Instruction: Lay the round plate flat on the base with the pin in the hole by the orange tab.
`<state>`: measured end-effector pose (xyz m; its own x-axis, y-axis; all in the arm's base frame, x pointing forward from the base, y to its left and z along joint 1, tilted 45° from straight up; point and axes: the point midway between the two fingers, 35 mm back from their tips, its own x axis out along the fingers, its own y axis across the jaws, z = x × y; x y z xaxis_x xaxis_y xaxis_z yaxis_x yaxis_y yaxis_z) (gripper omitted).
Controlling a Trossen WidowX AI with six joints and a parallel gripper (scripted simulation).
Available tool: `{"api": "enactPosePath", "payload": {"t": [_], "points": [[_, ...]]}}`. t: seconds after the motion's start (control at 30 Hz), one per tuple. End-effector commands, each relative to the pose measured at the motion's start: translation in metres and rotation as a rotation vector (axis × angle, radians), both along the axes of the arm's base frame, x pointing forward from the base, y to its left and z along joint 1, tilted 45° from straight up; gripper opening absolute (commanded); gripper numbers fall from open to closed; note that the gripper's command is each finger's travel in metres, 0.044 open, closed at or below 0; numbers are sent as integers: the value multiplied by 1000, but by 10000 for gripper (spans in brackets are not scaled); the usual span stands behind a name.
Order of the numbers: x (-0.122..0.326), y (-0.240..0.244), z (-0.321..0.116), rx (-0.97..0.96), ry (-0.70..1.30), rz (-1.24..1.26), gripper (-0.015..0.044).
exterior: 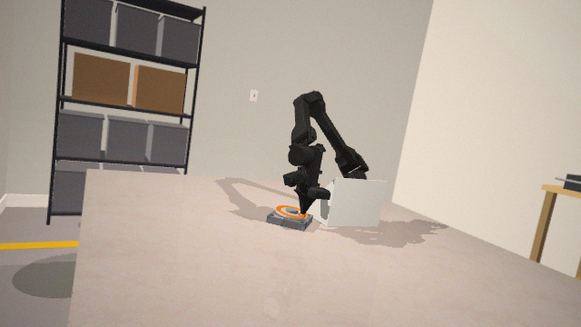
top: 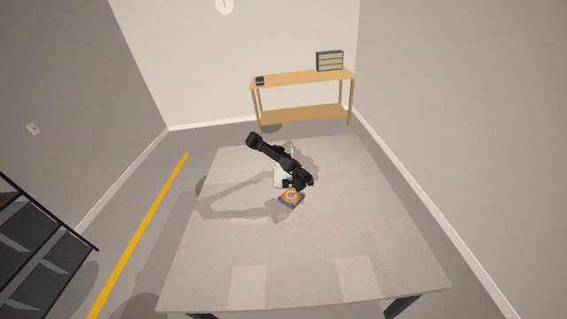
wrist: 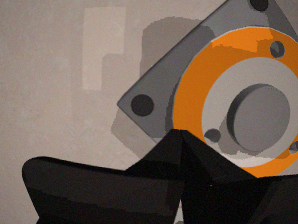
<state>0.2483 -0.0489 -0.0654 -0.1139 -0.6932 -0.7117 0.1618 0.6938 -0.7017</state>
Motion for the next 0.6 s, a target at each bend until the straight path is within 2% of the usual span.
{"api": "enactPosePath", "payload": {"t": [0.0, 0.57], "points": [[-9, -1, -1, 1, 17, -7, 0], [-18, -3, 2, 0, 17, -7, 0]]}}
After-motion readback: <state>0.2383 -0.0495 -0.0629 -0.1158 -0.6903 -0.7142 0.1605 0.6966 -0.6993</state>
